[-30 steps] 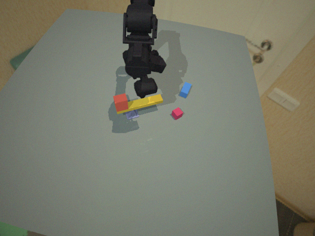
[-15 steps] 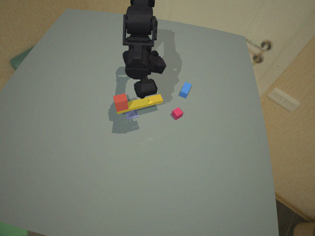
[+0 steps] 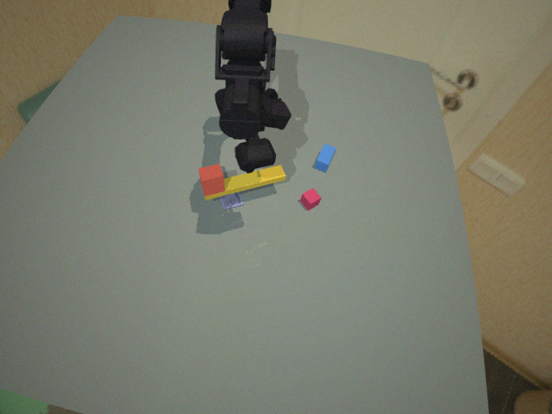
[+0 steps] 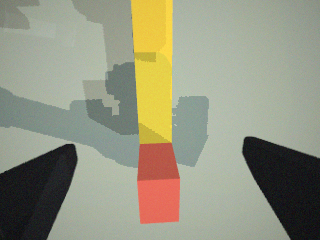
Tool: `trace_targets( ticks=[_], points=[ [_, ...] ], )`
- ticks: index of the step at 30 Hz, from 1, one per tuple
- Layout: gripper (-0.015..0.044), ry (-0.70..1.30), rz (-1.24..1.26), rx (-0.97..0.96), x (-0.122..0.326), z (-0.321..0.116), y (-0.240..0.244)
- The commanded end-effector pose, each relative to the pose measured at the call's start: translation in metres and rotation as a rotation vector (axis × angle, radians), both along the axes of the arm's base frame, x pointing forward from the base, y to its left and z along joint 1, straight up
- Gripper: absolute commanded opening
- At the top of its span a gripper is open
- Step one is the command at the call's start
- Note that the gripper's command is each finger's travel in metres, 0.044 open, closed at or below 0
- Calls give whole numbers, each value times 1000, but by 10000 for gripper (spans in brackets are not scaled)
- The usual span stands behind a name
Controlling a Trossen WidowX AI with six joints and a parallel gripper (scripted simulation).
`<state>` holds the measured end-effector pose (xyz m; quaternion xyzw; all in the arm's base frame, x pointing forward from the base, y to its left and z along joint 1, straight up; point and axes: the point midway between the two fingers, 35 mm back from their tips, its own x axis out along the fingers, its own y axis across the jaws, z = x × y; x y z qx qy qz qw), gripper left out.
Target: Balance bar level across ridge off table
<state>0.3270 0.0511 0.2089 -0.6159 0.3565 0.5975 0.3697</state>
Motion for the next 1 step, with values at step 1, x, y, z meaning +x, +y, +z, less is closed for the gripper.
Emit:
trace_targets(
  ticks=[1],
  points=[
    [440,3,0,-1,0,0,0]
  ],
)
